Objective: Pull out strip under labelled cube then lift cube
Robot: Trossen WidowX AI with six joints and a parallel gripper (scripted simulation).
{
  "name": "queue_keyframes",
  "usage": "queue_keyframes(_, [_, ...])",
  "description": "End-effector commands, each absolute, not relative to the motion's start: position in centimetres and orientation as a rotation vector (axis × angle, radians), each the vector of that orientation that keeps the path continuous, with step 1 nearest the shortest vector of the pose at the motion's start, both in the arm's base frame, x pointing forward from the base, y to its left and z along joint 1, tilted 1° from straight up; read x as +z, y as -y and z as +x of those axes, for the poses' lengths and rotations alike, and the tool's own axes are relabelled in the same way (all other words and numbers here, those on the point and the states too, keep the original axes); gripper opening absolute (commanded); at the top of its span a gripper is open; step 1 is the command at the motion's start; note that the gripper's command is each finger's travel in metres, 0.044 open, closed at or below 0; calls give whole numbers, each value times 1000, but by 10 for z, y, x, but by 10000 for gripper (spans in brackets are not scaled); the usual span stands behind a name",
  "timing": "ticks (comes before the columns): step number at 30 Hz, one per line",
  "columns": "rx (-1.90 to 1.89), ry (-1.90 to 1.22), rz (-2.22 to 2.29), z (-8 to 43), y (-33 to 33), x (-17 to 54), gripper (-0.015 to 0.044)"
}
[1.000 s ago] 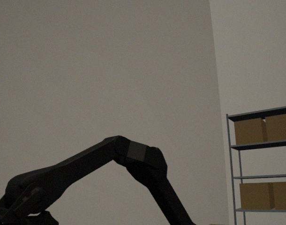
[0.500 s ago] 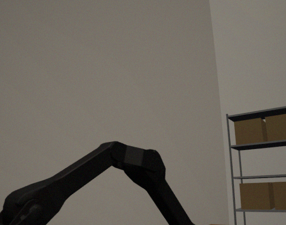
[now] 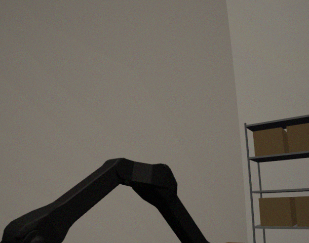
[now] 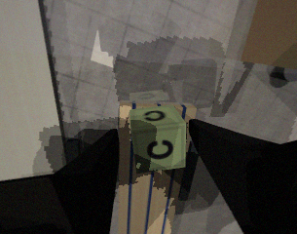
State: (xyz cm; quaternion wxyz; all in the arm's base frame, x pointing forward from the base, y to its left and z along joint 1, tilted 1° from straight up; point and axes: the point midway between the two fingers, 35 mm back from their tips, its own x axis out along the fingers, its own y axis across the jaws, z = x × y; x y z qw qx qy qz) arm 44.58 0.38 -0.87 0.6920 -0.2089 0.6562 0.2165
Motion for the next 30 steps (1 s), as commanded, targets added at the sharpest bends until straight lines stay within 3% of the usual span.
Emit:
queue_keyframes(1, [484, -1465, -467, 446, -4, -8, 198])
queue_keyframes(3, [484, -1465, -467, 446, -4, -8, 145])
queue_keyframes(10, [484, -1465, -467, 446, -4, -8, 98])
queue_keyframes(14, [483, -1466, -467, 444, -4, -6, 0])
queue_keyframes(30, [481, -1474, -466, 387, -3, 29, 0])
